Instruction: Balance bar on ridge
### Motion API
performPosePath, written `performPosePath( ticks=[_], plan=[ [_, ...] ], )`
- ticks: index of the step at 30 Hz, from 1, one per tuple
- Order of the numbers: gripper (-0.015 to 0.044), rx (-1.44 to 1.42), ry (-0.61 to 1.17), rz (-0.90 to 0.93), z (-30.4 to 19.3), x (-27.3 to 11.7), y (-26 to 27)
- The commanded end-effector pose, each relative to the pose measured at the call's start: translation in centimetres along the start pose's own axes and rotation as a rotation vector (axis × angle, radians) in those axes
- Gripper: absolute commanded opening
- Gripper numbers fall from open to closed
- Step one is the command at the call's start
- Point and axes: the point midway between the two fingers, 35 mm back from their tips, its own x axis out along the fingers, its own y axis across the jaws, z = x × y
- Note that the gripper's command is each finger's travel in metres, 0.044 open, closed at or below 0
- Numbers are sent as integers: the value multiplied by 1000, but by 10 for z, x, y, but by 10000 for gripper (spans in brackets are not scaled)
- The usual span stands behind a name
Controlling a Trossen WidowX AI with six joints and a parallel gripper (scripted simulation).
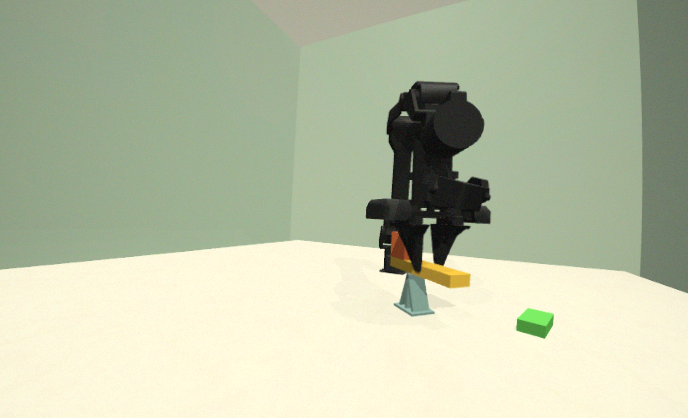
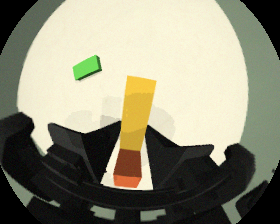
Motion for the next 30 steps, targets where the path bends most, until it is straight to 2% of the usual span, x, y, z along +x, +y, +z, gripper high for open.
performPosePath(
  ticks=[1,30],
  plan=[
    [170,0,0,0,0,0,0],
    [185,0,0,0,0,0,0]
  ],
)
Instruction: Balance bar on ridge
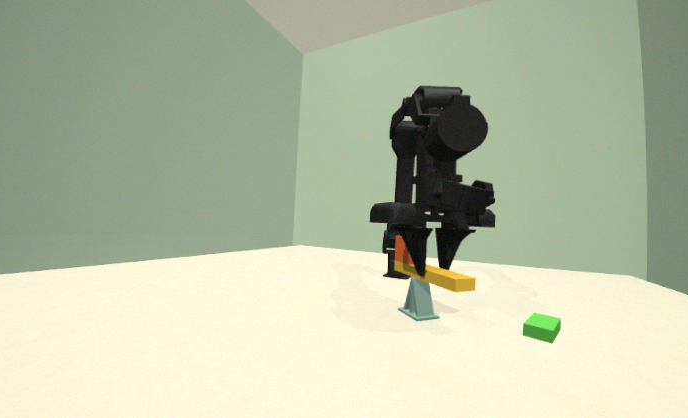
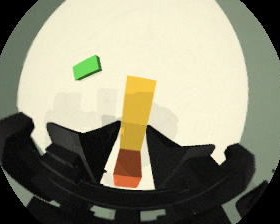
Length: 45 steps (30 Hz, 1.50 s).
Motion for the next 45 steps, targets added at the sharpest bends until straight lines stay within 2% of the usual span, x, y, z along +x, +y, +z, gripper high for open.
performPosePath(
  ticks=[1,11,15,24,45],
  plan=[
    [185,0,0,0,0,0,0],
    [440,0,0,0,0,0,0],
    [440,0,0,0,1,-7,-1],
    [440,0,0,0,0,-98,0],
    [440,0,0,0,0,-100,0]
  ],
)
